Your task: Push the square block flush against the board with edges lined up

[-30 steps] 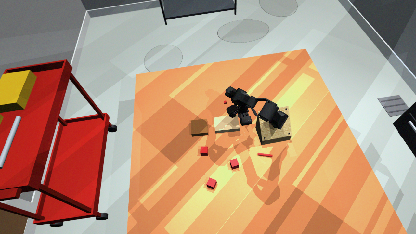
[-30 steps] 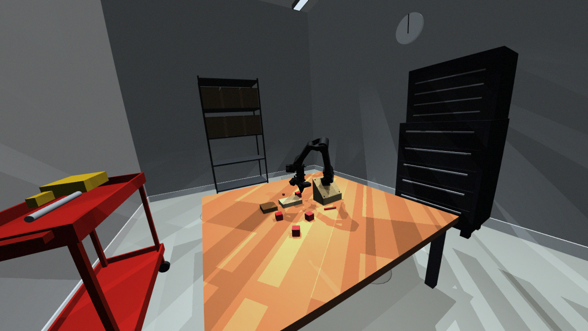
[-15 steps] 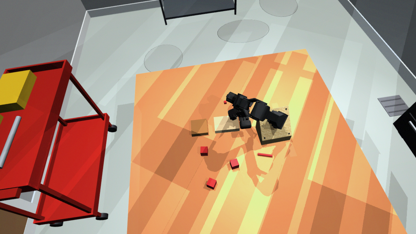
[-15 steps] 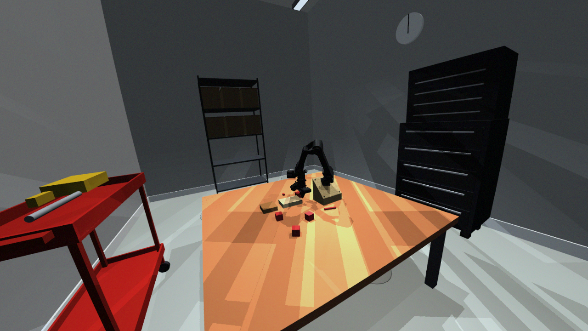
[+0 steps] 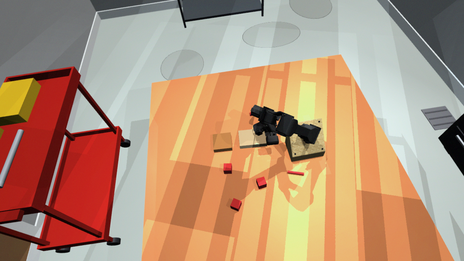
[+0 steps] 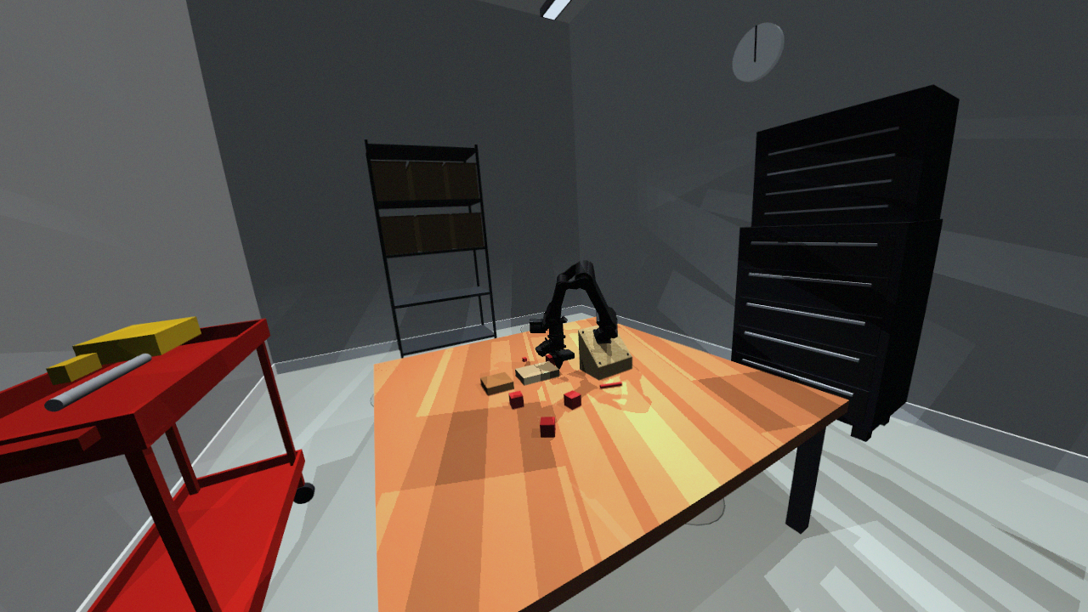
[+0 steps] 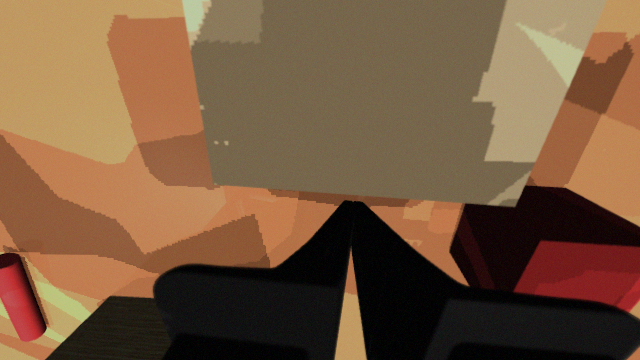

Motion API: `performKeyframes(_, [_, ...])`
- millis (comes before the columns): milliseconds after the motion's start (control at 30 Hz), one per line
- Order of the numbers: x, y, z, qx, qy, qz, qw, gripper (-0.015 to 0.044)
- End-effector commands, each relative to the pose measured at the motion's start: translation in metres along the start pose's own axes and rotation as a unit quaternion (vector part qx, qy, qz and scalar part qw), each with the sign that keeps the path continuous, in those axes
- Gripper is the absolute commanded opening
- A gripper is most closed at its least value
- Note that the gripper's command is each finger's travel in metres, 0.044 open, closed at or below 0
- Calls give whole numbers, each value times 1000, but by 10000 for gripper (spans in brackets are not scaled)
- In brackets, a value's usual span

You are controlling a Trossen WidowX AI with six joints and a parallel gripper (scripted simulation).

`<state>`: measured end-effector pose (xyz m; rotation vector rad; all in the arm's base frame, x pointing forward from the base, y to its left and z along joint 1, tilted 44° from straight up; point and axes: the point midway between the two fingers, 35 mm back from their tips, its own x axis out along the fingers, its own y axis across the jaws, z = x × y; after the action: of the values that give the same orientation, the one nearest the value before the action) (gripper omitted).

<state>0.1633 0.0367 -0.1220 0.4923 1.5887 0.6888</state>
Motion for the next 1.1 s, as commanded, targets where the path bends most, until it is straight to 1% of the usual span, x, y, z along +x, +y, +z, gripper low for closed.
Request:
performKeyframes(0, [0, -1, 9, 0, -1, 0, 1000, 0])
performKeyframes(800, [0, 1, 45, -1, -2, 1, 1000, 0])
performKeyframes(1067, [0, -1, 36, -1, -2, 0, 1000, 0])
